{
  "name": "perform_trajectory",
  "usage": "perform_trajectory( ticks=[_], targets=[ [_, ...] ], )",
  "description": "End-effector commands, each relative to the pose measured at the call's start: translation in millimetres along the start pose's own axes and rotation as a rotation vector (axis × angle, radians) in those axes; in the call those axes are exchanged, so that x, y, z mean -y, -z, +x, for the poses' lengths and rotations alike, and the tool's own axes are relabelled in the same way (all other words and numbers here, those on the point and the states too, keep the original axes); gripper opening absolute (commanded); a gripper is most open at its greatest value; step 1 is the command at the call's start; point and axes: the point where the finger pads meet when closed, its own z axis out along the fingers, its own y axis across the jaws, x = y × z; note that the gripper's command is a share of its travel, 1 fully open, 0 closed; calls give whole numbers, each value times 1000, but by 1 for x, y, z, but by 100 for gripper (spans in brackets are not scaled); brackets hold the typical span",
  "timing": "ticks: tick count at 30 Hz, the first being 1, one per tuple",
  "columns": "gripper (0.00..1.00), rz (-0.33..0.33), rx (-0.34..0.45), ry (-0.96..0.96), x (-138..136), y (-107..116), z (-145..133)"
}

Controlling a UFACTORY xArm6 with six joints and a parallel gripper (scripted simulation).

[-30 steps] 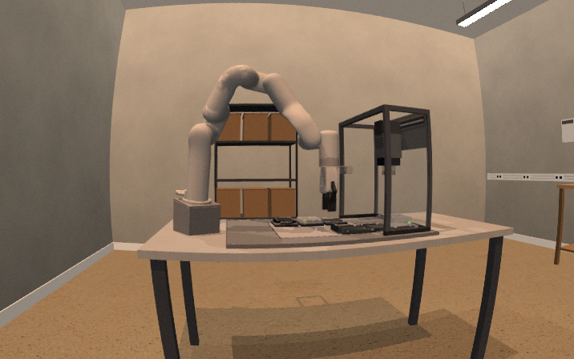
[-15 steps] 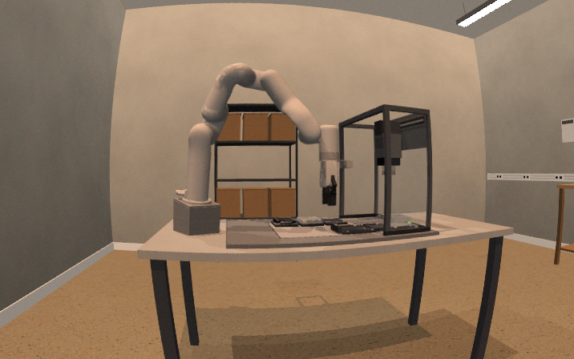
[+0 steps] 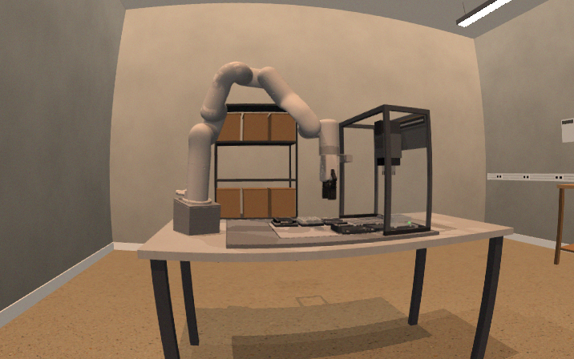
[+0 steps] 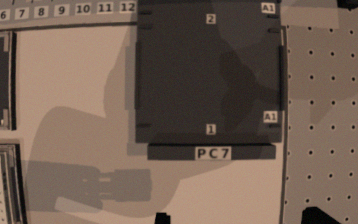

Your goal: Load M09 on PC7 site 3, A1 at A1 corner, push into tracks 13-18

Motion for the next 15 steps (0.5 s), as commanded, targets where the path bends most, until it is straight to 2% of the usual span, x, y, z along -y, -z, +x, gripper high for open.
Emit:
perform_trajectory(
  ticks=[1, 15],
  targets=[
    [82, -1, -4, 0, 0, 9, 2],
    [82, -1, -4, 0, 0, 29, 1]
  ],
)
